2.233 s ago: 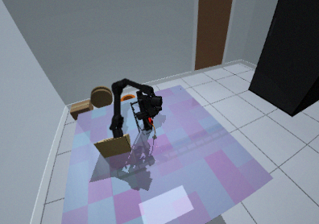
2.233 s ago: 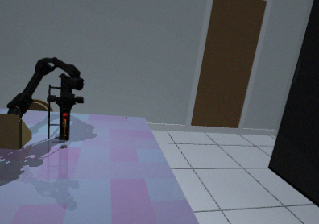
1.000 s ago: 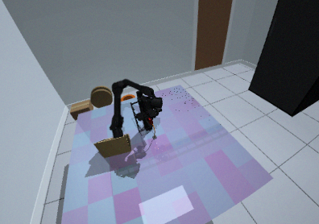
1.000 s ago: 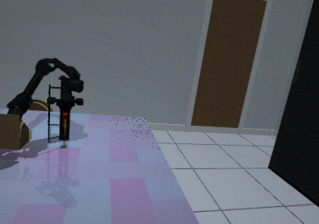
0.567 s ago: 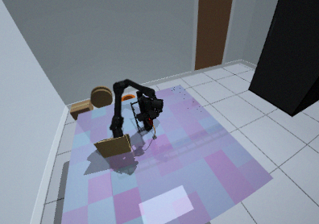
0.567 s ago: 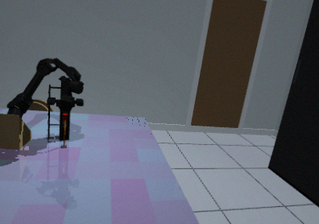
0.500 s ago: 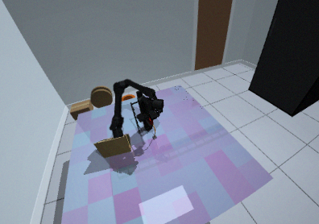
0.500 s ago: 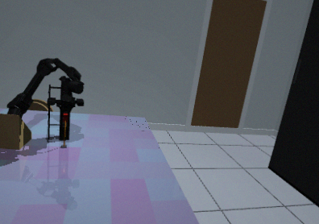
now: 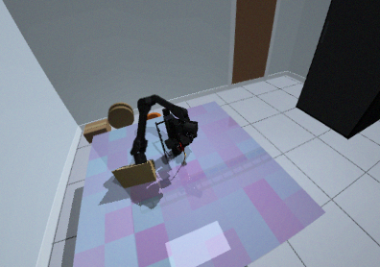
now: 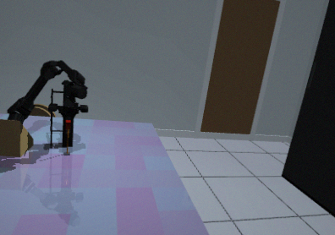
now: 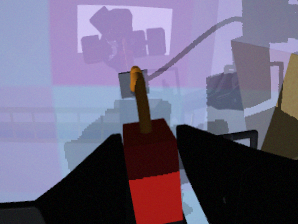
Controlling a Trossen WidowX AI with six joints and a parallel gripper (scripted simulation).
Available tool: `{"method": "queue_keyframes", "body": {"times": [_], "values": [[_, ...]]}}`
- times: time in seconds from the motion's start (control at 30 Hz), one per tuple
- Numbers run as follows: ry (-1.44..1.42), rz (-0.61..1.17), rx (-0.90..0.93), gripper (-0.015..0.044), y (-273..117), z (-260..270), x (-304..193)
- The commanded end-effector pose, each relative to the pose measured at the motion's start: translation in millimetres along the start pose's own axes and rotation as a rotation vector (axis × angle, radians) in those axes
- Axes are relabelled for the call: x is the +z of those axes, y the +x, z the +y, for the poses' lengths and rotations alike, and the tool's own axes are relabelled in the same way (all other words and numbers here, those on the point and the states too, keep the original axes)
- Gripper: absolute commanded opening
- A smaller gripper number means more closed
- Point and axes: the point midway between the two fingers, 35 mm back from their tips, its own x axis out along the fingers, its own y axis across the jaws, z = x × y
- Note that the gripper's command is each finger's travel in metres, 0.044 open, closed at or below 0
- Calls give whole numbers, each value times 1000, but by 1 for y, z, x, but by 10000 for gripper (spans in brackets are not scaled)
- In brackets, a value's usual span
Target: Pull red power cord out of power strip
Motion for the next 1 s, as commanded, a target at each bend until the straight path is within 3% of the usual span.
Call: {"method": "queue_keyframes", "body": {"times": [0.0, 0.4, 0.57, 0.97], "values": [[-6, -4, 1, 131, 0, 0, -1], [-6, -6, 1, 440, -4, 1, 16], [-7, -8, 1, 440, -12, 0, 57], [-7, -8, 1, 440, -12, 0, 58]]}}
